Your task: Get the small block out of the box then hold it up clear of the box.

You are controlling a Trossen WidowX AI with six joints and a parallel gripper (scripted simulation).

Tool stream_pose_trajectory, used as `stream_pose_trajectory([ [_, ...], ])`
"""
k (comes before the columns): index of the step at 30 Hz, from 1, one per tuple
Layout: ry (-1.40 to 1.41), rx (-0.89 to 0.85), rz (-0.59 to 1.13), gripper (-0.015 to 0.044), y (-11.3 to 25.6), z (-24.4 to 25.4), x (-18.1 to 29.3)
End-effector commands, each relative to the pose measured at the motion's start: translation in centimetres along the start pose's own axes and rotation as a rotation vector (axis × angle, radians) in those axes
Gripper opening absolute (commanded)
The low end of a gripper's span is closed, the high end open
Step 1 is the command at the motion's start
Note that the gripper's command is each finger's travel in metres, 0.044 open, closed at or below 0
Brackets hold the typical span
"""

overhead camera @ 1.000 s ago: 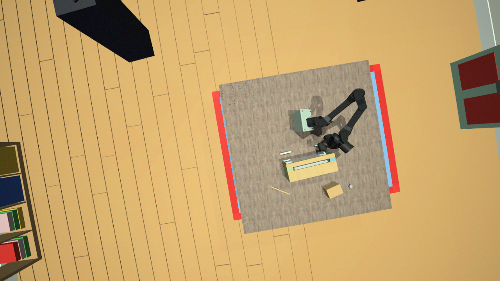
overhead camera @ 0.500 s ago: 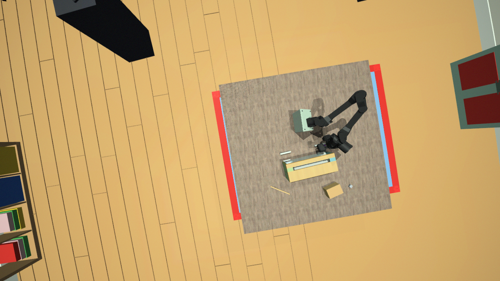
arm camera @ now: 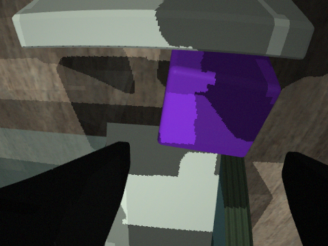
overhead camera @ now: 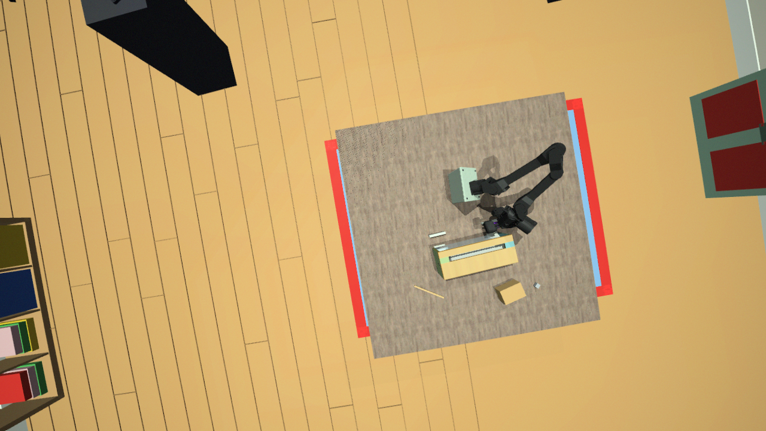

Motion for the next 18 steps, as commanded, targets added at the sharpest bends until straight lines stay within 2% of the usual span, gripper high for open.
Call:
stream_pose_trajectory([
  [1, -0.008, -0.007, -0.002, 0.0285, -0.5, 0.3, -0.5],
  [14, -0.011, -0.001, 0.000, 0.0285, -2.1, 0.3, -1.4],
  [18, -0.011, -0.001, 0.000, 0.0180, -2.1, 0.3, -1.4],
])
Point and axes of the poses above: the point midway between the two fingers, 35 mm back from their tips, its own y axis back along the fingers, its own z axis across the jaws, x = y × z, the point moved 2 cm from there along y, back along the fingers, and after that the axes turned 9 degrees about -y, right-handed, at the moved point
